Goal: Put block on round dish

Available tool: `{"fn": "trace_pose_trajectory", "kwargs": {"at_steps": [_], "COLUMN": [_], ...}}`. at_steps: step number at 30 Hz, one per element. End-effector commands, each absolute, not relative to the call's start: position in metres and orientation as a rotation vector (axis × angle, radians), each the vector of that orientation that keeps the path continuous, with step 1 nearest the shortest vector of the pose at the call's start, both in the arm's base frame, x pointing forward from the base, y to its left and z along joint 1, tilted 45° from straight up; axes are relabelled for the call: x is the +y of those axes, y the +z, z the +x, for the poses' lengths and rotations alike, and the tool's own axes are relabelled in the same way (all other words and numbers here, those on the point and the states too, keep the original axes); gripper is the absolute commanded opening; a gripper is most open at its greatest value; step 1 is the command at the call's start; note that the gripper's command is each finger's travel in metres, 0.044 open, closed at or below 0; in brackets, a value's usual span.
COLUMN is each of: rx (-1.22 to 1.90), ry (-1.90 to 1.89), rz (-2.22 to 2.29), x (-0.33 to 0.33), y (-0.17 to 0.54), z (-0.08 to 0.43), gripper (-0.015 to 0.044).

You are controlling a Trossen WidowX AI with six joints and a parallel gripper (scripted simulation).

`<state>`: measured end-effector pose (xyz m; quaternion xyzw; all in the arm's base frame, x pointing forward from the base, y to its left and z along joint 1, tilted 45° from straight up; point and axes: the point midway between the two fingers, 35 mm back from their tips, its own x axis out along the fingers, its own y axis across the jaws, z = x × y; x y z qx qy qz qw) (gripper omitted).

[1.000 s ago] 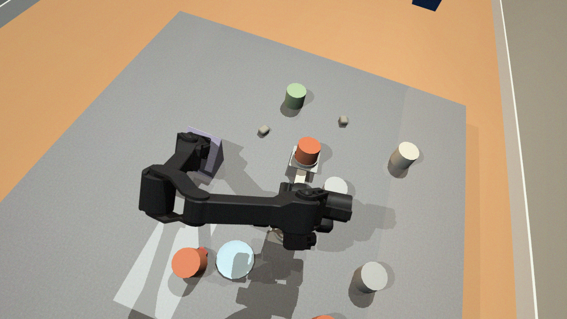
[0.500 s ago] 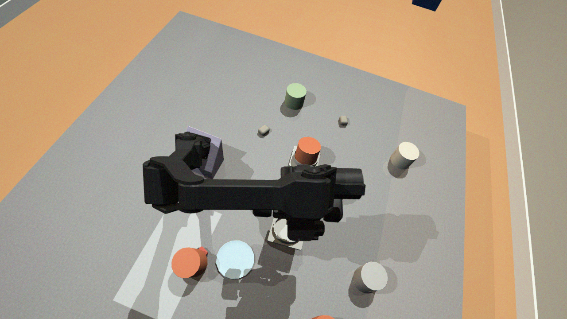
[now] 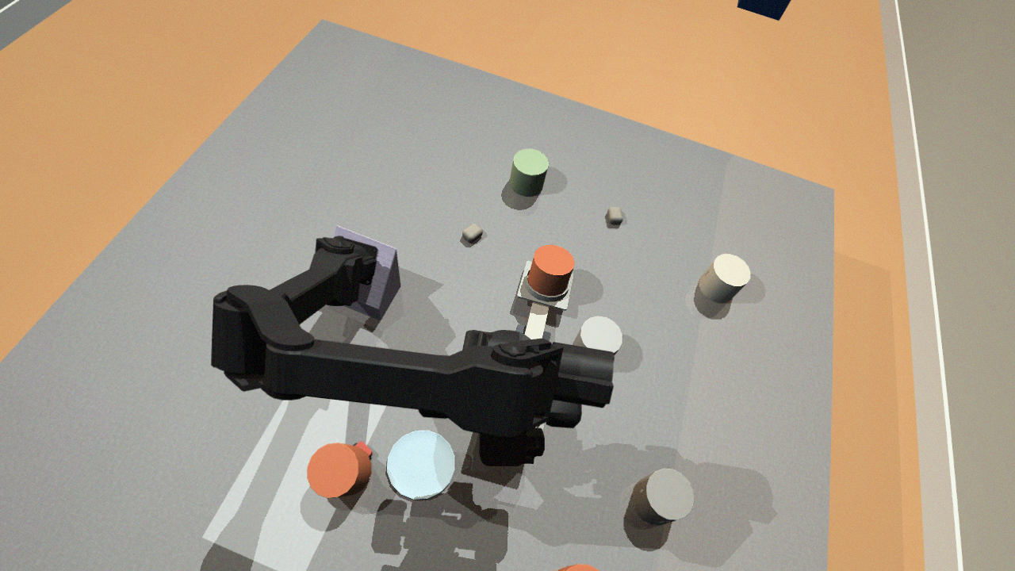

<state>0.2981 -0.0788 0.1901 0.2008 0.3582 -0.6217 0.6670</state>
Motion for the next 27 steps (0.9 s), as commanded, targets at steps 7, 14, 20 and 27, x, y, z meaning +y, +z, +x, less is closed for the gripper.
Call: {"fn": "trace_pose_trajectory", "kwargs": {"at_steps": [7,14,20,27], "rx": [0.850,0.807,0.784,0.784], "ry": [-1.391,-1.422,-1.441,-1.441], "rz": [0.436,0.445,0.444,0.445], "x": [-0.125,-0.158,-0.172,-0.179], "y": [0.187,0.187,0.187,0.179], "z": [0.261,0.228,0.211,0.211], "gripper": [0.0000,0.0000,0.0000,0.0000]}}
